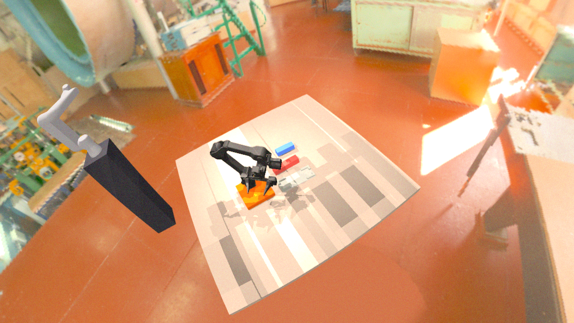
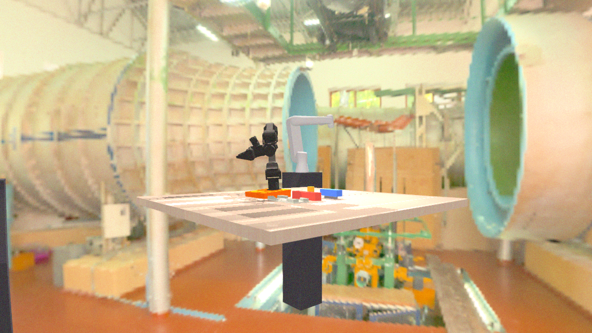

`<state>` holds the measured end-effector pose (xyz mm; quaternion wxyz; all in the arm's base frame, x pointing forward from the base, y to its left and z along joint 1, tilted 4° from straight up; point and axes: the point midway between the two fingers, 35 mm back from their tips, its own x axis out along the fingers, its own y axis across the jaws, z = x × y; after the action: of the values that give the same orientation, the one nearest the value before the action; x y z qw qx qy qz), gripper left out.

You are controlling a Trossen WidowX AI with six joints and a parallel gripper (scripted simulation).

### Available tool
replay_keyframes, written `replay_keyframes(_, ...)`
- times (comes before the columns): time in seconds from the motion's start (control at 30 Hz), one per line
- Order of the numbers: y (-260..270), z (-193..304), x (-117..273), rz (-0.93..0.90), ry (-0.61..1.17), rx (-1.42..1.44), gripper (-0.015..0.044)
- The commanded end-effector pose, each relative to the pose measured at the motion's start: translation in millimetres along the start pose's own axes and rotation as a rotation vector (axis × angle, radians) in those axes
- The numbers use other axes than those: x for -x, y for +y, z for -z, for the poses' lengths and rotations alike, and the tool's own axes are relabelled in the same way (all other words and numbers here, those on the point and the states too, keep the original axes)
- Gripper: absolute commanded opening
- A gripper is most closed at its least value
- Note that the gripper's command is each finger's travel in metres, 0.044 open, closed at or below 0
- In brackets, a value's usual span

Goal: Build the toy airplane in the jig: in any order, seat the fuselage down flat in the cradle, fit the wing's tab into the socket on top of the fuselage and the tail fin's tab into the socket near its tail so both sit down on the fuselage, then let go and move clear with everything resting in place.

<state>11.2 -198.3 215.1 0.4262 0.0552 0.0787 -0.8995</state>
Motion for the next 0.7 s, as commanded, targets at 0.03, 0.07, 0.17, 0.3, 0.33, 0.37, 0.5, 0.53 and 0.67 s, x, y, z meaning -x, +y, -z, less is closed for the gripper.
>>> replay_keyframes(0.03, 1.5, 0.9, 0.8, -0.005, 0.008, 0.010, 0.0440)
replay_keyframes(0.07, 6.1, 3.8, 3.4, -0.021, 0.034, 0.039, 0.0440)
replay_keyframes(0.17, 31.1, 20.5, 21.9, -0.125, 0.169, 0.213, 0.0440)
replay_keyframes(0.3, 62.3, 45.5, 59.2, -0.309, 0.333, 0.478, 0.0440)
replay_keyframes(0.33, 68.9, 51.8, 70.4, -0.362, 0.368, 0.547, 0.0440)
replay_keyframes(0.37, 74.9, 57.9, 81.9, -0.415, 0.399, 0.616, 0.0440)
replay_keyframes(0.5, 92.6, 82.0, 133.9, -0.647, 0.500, 0.902, 0.0440)
replay_keyframes(0.53, 95.2, 87.9, 148.1, -0.710, 0.519, 0.974, 0.0440)
replay_keyframes(0.67, 97.6, 110.4, 208.6, -0.981, 0.571, 1.263, 0.0440)
